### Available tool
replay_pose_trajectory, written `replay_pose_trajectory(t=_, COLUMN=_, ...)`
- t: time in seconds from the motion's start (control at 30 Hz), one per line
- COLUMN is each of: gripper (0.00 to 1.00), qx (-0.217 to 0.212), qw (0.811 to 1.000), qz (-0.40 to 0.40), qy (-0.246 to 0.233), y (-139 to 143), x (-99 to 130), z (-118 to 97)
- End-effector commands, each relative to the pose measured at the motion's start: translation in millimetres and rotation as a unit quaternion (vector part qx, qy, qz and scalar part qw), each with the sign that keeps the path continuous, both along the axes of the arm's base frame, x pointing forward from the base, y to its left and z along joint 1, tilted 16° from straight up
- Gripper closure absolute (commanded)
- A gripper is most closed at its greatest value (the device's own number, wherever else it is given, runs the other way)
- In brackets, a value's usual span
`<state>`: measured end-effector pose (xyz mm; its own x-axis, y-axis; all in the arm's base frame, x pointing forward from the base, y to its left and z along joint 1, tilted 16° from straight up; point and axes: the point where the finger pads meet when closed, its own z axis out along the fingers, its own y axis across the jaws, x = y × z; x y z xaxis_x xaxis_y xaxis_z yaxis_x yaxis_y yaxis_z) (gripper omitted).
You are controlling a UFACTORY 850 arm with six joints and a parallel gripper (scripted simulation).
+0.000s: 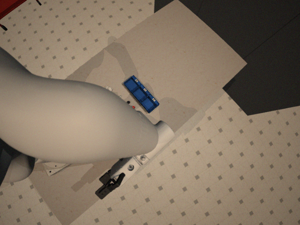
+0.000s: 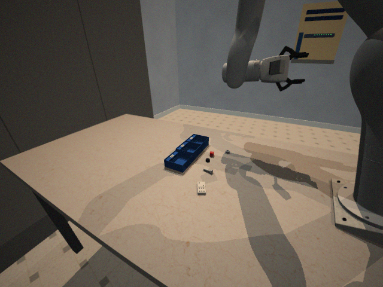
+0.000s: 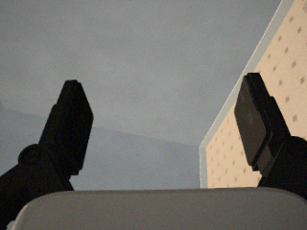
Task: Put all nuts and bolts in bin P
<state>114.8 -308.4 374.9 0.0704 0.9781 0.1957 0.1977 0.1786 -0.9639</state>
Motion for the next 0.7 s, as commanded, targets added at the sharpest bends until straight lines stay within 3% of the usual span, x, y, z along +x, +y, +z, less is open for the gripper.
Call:
replay_pose_trajectory(t=0.0, gripper=0.0, qx=-0.001, qw=1.0, qz=0.0, qy=0.0, y=0, x=0, z=0)
replay_pose_trajectory(t=0.53, gripper=0.0, qx=-0.001, qw=1.0, qz=0.0, qy=0.0, y=0, x=0, z=0)
replay_pose_trajectory(t=0.57, gripper=0.93, qx=0.0, qw=1.0, qz=0.0, qy=0.0, y=-1, x=2, z=-8)
replay_pose_trajectory(t=0.67, gripper=0.93, qx=0.0, qw=1.0, qz=0.0, qy=0.0, y=-3, x=9, z=-32)
